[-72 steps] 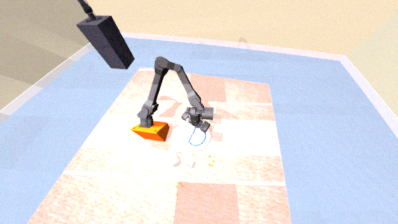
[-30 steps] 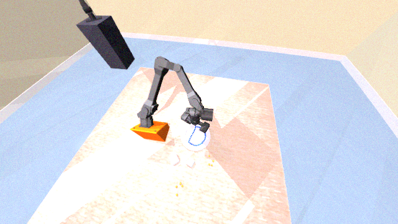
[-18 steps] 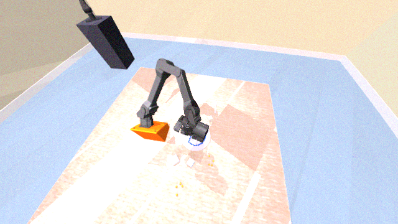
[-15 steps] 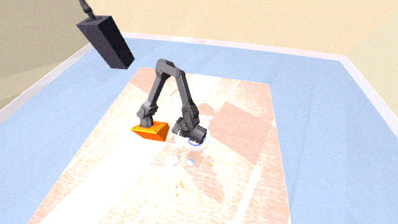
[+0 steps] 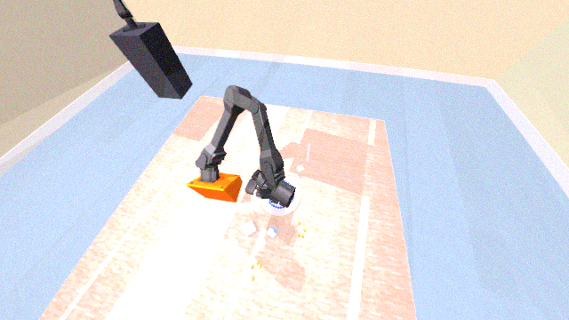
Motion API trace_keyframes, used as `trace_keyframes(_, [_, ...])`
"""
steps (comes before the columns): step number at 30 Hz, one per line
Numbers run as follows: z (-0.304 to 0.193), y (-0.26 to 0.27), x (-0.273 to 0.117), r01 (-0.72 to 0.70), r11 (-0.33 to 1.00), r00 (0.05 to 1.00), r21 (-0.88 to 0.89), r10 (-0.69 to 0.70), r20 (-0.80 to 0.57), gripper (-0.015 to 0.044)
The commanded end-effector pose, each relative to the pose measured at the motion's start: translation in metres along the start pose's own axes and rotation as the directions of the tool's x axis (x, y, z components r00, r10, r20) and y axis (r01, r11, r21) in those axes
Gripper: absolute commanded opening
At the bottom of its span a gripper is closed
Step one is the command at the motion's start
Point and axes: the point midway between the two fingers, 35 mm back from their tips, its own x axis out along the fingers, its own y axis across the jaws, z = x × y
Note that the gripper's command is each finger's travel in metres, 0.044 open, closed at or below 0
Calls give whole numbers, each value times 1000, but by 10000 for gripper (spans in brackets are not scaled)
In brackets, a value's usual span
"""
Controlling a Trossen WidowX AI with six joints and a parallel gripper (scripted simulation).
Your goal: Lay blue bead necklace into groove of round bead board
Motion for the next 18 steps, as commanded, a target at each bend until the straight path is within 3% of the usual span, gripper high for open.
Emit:
trace_keyframes(1, [0, 0, 5, -1, 1000, 1000, 4, 1, 2, 120])
trace_keyframes(18, [-1, 4, 31, -7, 1000, 1000, 8, 7, 6, 120])
